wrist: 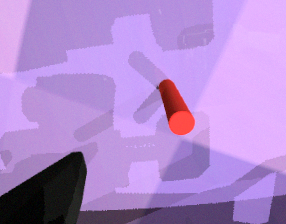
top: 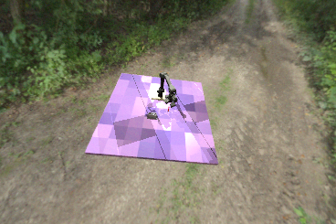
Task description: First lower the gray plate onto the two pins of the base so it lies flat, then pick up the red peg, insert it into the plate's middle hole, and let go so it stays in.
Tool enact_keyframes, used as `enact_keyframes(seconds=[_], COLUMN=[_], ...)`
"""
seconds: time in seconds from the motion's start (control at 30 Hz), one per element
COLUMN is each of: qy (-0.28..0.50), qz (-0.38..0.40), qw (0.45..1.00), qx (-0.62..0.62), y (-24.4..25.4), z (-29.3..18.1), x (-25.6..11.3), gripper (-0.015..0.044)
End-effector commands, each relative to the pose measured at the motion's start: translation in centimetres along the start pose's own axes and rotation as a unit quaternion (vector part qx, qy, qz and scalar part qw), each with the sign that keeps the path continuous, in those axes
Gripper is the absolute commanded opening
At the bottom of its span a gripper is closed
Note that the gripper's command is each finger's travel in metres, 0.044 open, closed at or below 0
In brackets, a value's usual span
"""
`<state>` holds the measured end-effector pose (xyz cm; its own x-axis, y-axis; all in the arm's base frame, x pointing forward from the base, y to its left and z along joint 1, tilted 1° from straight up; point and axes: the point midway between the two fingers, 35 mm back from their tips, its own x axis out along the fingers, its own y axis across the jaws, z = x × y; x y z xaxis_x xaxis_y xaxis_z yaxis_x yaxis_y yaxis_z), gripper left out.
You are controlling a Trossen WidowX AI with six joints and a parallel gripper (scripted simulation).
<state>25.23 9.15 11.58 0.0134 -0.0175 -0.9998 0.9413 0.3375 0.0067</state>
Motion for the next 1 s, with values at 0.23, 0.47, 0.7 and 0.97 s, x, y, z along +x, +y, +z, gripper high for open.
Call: enact_keyframes(seconds=[0.23,0.47,0.7,0.97], qy=[0.001,0.001,0.001,0.001], qz=[0.003,0.003,0.003,0.003], qw=[1.0,1.0,1.0,1.0], qx=[0.0,0.0,0.0,0.0], y=[-0.1,0.0,0.0,0.0], z=[-0.1,-0.1,-0.1,-0.1], x=[1.9,3.1,4.2,5.5], gripper=[0.044,0.044,0.044,0.044])
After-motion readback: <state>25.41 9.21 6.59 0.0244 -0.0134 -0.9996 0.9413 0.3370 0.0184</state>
